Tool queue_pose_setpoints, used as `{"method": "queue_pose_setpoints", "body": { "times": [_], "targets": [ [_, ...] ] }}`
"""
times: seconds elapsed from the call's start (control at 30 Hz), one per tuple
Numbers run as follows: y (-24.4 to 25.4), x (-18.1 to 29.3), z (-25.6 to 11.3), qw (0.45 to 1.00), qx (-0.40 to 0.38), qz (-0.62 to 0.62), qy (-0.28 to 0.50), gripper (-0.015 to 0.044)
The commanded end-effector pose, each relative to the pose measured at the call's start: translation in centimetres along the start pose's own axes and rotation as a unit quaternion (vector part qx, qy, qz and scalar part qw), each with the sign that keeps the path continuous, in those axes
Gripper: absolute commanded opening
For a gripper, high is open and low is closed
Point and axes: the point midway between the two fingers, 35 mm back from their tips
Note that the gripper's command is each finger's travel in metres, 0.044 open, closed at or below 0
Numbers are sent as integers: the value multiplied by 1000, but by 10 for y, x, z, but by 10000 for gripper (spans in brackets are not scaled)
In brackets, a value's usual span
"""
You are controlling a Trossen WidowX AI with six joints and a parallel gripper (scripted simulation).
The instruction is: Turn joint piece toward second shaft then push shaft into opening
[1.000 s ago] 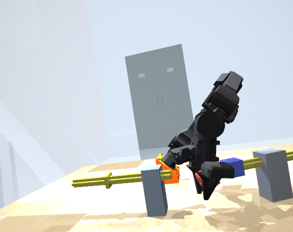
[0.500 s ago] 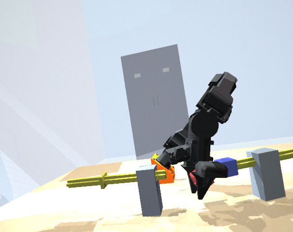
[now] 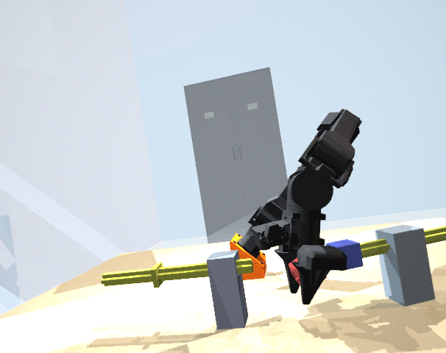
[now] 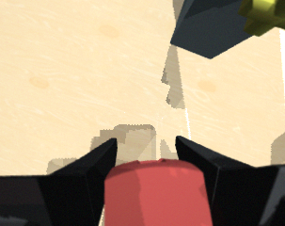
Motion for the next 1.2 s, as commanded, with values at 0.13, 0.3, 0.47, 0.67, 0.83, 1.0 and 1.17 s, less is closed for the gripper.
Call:
{"method": "queue_pose_setpoints", "body": {
  "times": [0.13, 0.3, 0.47, 0.67, 0.83, 1.0, 1.17],
  "targets": [
    [0, 0, 0, 1000, 0, -1, 1, 436],
    [0, 0, 0, 1000, 0, -1, 1, 440],
    [0, 0, 0, 1000, 0, -1, 1, 440],
    [-3, -2, -2, 999, 22, -7, 34, 440],
    [-6, -4, -8, 993, 48, -16, 110, 440],
    [-3, -7, -19, 980, 47, -17, 190, 440],
    [1, -9, -25, 973, 32, -13, 226, 440]
  ]
}}
Point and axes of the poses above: the point midway between the two fingers, 35 mm back from their tips, its own z axis out along the fingers, its own y axis across the jaws, x = y × z, and after that the axes turned 11 degrees about z, right-handed
